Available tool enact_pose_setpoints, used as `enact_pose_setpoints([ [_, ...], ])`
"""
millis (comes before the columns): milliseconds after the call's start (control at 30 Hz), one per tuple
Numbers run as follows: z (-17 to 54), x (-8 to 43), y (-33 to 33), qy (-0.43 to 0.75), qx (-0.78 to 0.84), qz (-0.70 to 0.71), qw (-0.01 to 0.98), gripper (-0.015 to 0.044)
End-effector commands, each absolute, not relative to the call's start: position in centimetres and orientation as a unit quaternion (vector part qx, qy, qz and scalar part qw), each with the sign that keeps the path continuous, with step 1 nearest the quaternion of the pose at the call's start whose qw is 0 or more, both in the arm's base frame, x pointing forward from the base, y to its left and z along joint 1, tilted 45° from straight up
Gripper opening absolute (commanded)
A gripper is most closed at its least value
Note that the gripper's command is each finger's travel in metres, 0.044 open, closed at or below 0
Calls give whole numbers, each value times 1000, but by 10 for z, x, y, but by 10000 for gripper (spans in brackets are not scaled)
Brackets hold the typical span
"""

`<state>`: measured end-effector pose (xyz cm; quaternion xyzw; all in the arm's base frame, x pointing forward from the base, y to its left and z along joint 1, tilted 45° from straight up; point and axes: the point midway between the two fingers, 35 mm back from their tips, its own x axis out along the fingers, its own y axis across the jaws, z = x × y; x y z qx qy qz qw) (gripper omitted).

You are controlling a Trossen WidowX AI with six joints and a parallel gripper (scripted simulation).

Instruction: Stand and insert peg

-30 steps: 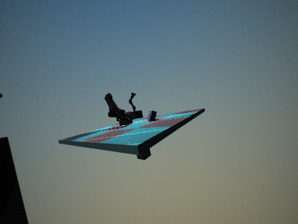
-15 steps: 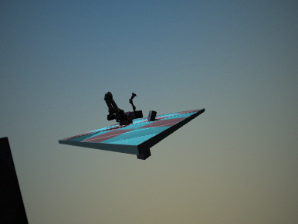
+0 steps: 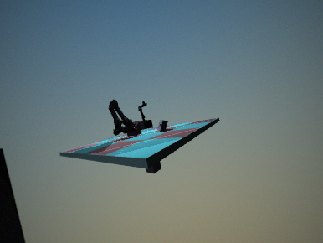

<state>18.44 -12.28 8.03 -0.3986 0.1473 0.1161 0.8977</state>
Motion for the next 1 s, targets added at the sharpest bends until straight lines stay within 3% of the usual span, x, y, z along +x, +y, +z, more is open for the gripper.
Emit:
enact_pose_setpoints([
  [0, 82, 183, -125, 134, -398, 120, 899, 49],
  [967, 79, 180, -128, 146, -397, 113, 899, 49],
])
